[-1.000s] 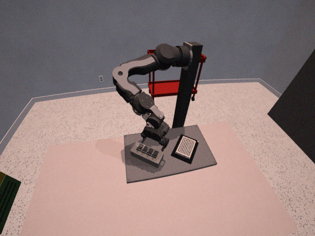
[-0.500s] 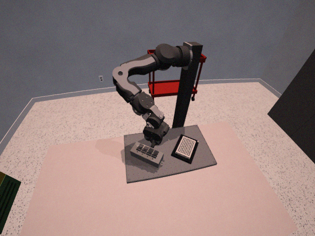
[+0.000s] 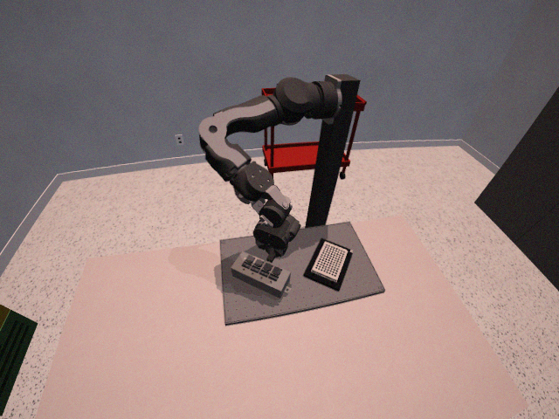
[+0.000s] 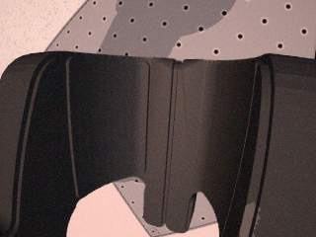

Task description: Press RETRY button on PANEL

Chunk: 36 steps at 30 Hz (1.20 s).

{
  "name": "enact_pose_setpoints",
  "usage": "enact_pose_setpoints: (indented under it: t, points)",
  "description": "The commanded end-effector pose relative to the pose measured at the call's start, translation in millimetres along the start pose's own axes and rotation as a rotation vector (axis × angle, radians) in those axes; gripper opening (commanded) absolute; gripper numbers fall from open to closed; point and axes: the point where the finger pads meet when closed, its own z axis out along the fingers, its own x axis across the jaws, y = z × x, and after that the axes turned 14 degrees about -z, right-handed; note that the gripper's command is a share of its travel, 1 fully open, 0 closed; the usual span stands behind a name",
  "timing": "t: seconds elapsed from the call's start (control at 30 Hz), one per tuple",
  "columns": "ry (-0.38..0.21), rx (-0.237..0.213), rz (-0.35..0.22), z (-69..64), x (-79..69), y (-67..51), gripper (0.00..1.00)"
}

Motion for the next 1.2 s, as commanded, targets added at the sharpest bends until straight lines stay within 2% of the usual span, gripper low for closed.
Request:
enact_pose_setpoints:
  t: [0.0, 0.1, 0.5, 0.67, 1.07, 1.17]
  points:
    - [-0.020, -0.084, 0.006, -5.8, -9.7, 11.3, 0.00]
    - [-0.057, -0.235, 0.006, -16.9, -27.0, 28.9, 0.00]
    - [-0.057, -0.235, 0.006, -16.9, -27.0, 28.9, 0.00]
    - [-0.117, -0.484, 0.006, -16.5, -27.0, 28.7, 0.00]
    - [-0.117, -0.484, 0.006, -16.5, -27.0, 28.7, 0.00]
    - [-0.141, -0.592, 0.006, -15.1, -24.6, 26.3, 0.00]
